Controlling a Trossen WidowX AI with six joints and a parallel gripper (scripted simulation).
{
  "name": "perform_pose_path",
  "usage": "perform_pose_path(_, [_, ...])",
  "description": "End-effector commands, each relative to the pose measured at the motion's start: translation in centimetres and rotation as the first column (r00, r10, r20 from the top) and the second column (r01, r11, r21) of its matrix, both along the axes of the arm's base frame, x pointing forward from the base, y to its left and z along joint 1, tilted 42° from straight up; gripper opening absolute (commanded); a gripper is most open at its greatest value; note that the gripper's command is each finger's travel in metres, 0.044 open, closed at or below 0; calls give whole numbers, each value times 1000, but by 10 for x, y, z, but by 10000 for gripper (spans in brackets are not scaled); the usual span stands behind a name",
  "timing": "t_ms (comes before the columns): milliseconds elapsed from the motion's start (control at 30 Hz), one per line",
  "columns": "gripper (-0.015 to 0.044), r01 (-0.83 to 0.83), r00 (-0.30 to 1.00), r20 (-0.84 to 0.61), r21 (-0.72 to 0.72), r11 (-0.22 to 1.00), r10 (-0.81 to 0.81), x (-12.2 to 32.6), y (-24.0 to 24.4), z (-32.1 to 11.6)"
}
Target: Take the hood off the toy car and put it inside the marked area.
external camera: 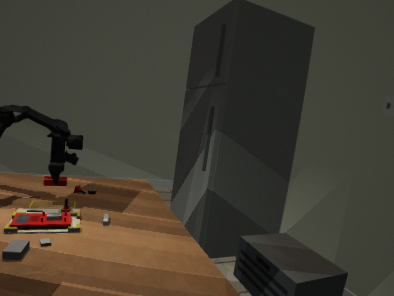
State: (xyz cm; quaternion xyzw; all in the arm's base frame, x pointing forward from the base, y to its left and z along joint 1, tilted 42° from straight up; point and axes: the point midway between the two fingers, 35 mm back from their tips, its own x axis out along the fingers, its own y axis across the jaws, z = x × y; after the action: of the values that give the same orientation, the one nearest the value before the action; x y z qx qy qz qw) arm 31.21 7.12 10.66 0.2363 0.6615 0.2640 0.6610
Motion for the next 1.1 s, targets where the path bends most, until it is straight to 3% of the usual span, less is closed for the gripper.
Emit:
perform_pose_path(0, [0,4,1000,-10,4,1000,-4,-2,3,-2])
perform_pose_path(1067, [0,4,1000,-10,3,1000,-4,-1,17,-18])
